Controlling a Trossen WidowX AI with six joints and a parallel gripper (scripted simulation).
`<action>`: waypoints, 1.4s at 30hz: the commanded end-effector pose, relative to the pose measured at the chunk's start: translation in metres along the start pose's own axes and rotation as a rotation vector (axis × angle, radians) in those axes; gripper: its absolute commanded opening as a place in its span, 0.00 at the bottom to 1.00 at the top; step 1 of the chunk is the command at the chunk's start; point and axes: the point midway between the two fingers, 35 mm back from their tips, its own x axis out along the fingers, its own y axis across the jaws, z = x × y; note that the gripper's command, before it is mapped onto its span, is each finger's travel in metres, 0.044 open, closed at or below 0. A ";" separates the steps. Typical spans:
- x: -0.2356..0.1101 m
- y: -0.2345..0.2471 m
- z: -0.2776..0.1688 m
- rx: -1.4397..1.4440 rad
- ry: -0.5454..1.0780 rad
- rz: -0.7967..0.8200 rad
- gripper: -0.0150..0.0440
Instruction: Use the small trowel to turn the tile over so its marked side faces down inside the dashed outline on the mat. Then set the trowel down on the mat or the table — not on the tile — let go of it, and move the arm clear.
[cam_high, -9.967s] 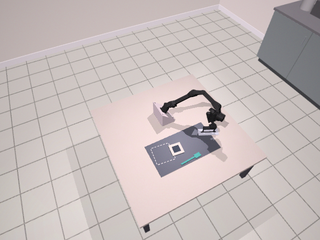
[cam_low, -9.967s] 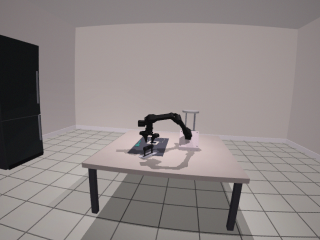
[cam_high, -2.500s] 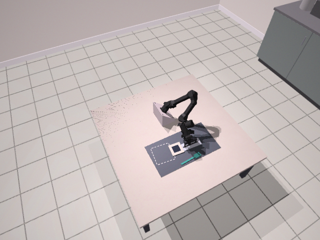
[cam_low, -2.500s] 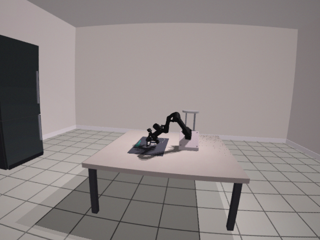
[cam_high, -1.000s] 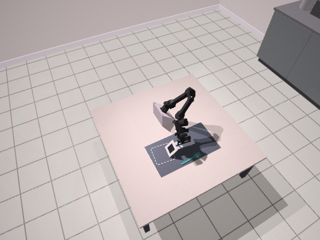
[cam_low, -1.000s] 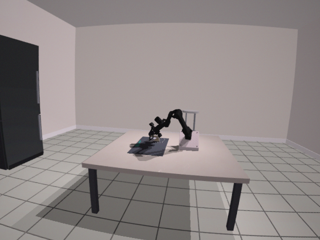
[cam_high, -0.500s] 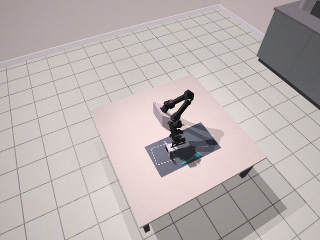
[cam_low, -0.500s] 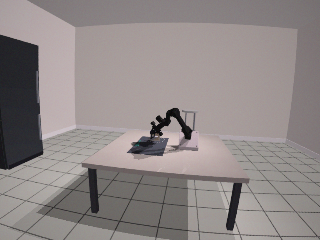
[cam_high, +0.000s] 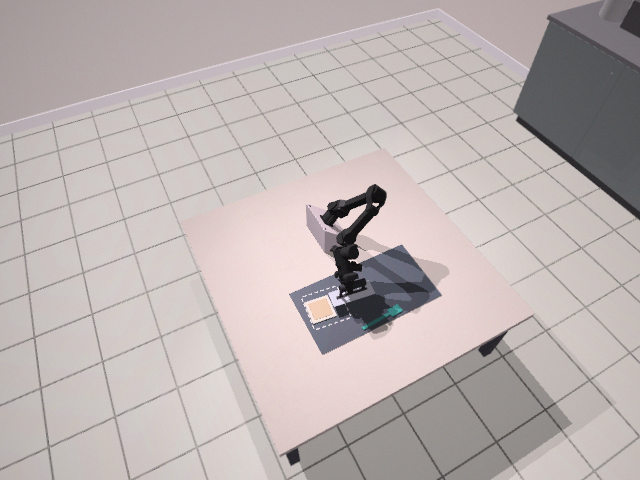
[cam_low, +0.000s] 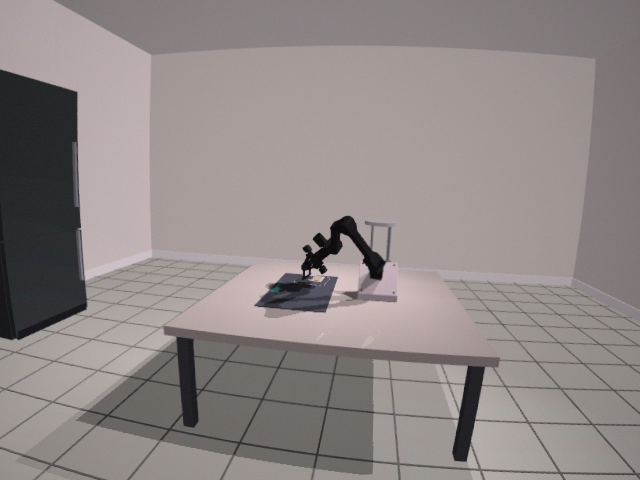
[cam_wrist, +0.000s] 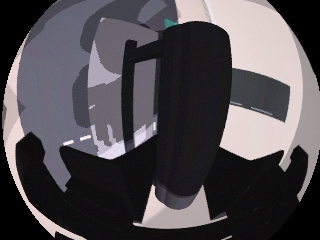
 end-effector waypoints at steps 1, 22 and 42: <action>0.007 0.002 -0.010 -0.012 -0.005 -0.014 0.25; -0.005 -0.019 0.030 -0.012 -0.005 -0.013 0.25; -0.029 -0.037 0.081 -0.010 -0.006 -0.013 0.25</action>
